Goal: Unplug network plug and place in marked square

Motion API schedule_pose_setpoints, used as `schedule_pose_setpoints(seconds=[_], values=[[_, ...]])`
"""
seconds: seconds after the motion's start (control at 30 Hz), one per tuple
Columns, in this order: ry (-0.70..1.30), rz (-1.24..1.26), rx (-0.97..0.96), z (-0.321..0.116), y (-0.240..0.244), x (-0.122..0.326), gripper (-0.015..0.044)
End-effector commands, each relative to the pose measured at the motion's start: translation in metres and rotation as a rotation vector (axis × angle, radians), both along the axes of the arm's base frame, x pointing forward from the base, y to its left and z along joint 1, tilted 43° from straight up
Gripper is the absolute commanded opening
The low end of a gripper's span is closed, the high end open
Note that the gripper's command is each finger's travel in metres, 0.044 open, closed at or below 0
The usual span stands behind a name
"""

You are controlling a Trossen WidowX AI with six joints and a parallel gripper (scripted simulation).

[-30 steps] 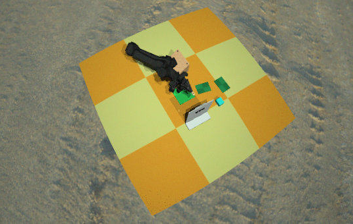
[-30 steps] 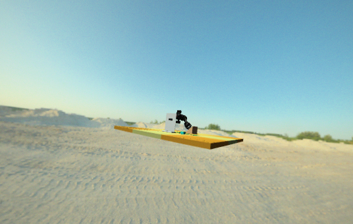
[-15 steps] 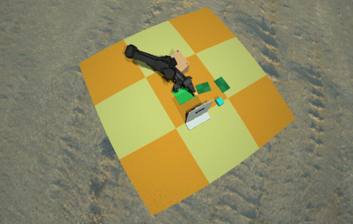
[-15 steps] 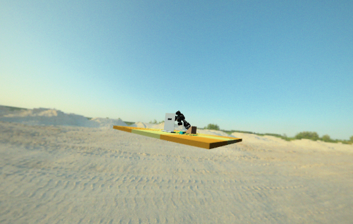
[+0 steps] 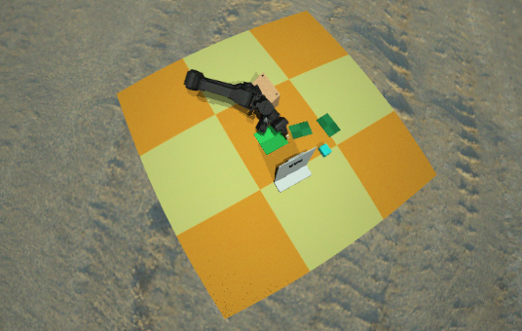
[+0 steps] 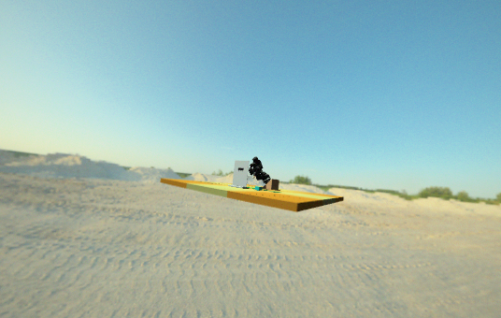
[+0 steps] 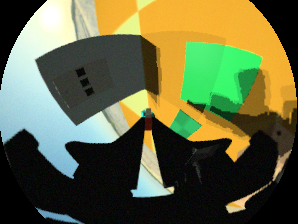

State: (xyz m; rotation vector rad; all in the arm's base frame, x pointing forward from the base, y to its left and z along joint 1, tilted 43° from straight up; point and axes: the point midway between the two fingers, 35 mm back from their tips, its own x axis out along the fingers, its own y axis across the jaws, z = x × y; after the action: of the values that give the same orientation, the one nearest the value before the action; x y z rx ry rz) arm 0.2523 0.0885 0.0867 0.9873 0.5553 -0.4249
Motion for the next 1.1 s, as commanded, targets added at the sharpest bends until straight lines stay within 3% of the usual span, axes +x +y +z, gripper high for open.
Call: schedule_pose_setpoints(seconds=[0.0,0.63,1.07], values=[[0.032,-0.07,-0.022,-0.006,-0.005,-0.005,0.0],[0.033,-0.368,-0.213,-0.009,-0.036,-0.032,0.0],[-0.015,-0.421,-0.276,-0.004,-0.044,-0.036,0.0]])
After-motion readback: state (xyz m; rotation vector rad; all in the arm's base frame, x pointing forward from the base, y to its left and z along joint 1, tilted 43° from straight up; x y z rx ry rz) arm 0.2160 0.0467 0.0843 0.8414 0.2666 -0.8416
